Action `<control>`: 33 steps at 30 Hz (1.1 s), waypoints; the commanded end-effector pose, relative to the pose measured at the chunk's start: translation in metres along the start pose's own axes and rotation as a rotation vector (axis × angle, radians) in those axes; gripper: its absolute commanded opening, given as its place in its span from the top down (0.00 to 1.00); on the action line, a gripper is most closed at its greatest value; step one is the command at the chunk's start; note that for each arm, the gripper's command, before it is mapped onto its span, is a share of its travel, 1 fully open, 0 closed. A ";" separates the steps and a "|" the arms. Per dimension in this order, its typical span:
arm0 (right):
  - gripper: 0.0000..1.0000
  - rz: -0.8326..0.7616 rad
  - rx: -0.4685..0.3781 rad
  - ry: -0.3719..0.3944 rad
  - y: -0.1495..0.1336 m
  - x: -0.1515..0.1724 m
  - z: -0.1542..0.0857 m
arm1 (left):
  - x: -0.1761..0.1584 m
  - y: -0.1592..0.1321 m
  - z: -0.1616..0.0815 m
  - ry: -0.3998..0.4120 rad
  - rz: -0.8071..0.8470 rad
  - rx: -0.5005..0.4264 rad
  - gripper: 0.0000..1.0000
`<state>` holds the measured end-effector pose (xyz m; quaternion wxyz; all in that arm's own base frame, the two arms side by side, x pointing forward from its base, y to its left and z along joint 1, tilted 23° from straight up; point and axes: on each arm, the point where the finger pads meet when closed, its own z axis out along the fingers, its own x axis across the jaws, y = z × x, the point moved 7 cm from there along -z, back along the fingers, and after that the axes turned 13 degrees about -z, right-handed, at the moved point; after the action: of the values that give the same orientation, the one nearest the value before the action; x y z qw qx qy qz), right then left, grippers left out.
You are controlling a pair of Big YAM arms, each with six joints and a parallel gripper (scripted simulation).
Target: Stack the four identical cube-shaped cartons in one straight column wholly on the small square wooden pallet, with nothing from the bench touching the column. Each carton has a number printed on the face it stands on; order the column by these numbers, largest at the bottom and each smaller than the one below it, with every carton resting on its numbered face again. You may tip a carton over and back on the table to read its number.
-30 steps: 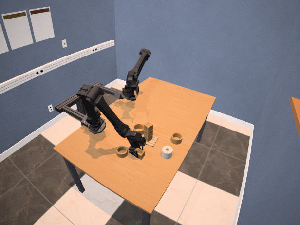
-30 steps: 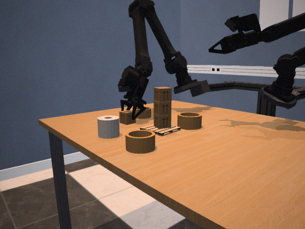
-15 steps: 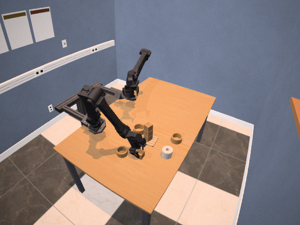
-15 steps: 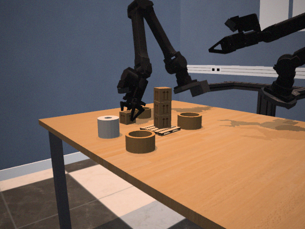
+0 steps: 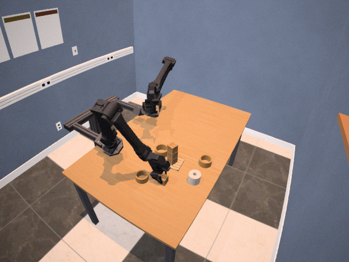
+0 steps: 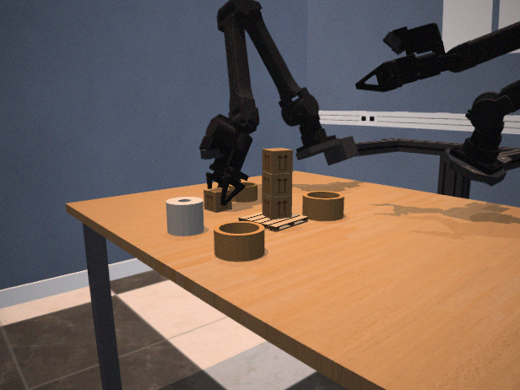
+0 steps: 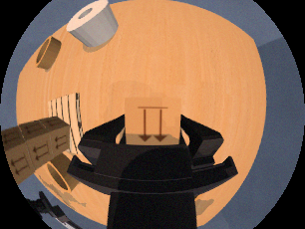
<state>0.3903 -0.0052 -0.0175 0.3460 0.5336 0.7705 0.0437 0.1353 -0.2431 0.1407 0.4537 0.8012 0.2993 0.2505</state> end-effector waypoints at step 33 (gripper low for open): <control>0.50 0.011 -0.037 -0.001 0.111 -0.025 -0.195 | -0.001 0.004 0.000 -0.003 -0.002 -0.010 0.00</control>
<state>0.3577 0.0664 0.1562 0.3504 0.5155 0.7808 0.0418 0.1353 -0.2431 0.1407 0.4537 0.8012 0.2993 0.2505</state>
